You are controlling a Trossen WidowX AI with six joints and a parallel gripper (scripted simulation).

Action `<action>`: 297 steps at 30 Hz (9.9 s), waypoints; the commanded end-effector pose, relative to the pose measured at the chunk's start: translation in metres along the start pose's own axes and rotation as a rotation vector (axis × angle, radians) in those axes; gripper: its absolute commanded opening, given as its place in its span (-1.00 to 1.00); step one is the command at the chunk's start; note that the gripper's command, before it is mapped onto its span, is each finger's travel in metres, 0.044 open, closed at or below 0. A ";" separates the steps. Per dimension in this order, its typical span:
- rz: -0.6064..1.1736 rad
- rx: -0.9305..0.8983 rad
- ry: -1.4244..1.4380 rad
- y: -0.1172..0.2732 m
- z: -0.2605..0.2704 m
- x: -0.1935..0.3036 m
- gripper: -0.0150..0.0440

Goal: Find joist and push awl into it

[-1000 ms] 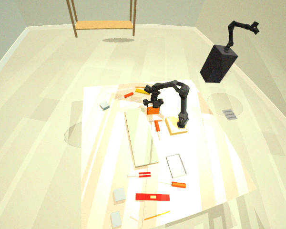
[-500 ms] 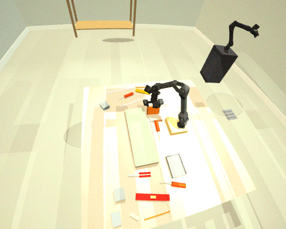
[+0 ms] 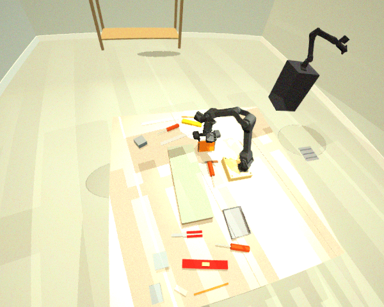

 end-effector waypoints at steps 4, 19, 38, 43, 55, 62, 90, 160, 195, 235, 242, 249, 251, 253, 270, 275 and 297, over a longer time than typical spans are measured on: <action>0.002 0.009 0.006 0.018 -0.001 -0.001 -0.49; 0.015 0.009 0.006 0.035 0.000 -0.005 -0.49; 0.117 0.012 0.004 0.030 0.002 -0.016 -0.49; 0.136 0.013 0.003 0.030 0.002 -0.018 -0.49; 0.202 0.016 0.004 0.027 0.002 -0.025 -0.49; 0.244 0.019 0.003 0.026 0.002 -0.029 -0.49; 0.404 0.033 0.002 0.020 0.004 -0.046 -0.49; 0.854 0.079 -0.004 -0.009 0.007 -0.085 -0.49; 1.086 0.101 -0.003 -0.031 0.007 -0.098 -0.49; 1.237 0.121 0.000 -0.031 0.008 -0.101 -0.49; 1.233 0.121 0.001 -0.038 0.008 -0.101 -0.49; 1.229 0.122 0.001 -0.046 0.008 -0.100 -0.49; 1.228 0.122 0.001 -0.048 0.008 -0.100 -0.49; 1.227 0.122 0.002 -0.050 0.008 -0.100 -0.49; 1.221 0.121 0.004 -0.061 0.009 -0.100 0.13; 1.222 0.115 0.008 -0.064 0.009 -0.102 0.58; 1.221 0.114 0.009 -0.068 0.010 -0.105 0.79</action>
Point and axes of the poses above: the point midway between the two fingers, 35 mm back from their tips, its own y axis back along the fingers, its own z axis across the jaws, x = y × z, the point moved 8 cm from there along y, back along the fingers, and after that the axes turned 5 degrees about -y, right-handed, at the moved point
